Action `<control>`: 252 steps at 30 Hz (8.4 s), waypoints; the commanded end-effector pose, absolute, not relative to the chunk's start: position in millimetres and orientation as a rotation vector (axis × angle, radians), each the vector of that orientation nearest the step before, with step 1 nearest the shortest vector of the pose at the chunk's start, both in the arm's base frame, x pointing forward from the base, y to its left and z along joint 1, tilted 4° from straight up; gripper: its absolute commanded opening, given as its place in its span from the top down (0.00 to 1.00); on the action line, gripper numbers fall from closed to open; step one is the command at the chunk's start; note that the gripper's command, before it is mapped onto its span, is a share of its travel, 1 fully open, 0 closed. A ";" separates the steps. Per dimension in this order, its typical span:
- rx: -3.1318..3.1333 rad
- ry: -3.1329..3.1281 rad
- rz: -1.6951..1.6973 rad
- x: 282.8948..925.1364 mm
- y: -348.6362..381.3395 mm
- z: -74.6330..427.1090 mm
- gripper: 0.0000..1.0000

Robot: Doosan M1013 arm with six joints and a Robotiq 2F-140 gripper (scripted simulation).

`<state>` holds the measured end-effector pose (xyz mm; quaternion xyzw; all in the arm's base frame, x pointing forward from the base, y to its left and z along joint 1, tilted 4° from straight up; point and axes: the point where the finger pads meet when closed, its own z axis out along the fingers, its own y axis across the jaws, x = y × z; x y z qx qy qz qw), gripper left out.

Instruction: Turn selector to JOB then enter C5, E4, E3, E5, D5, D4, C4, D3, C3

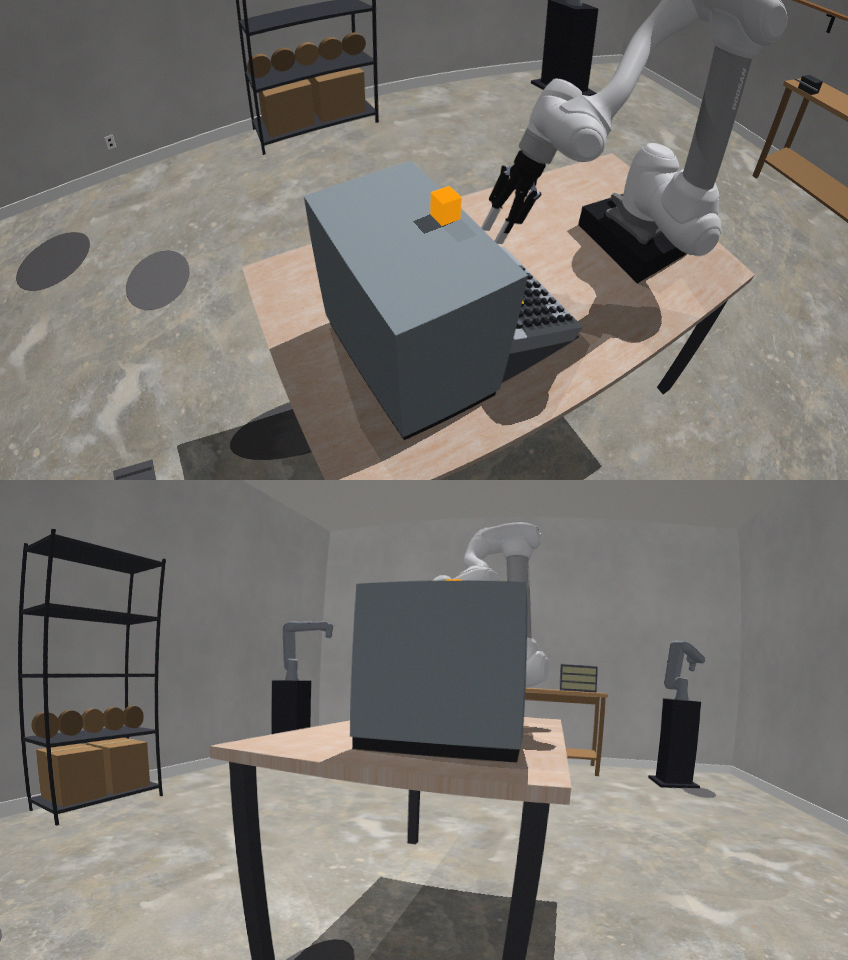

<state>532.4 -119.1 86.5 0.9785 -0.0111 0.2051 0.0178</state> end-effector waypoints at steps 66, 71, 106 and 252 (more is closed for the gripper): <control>3.040 -0.035 0.637 544.1 -120.2 60.0 0.67; 3.040 -0.035 0.637 544.1 -120.2 60.0 0.67; 3.040 -0.035 0.637 547.8 -120.6 51.6 0.67; 2.960 -1.200 0.645 553.3 -121.2 38.9 1.00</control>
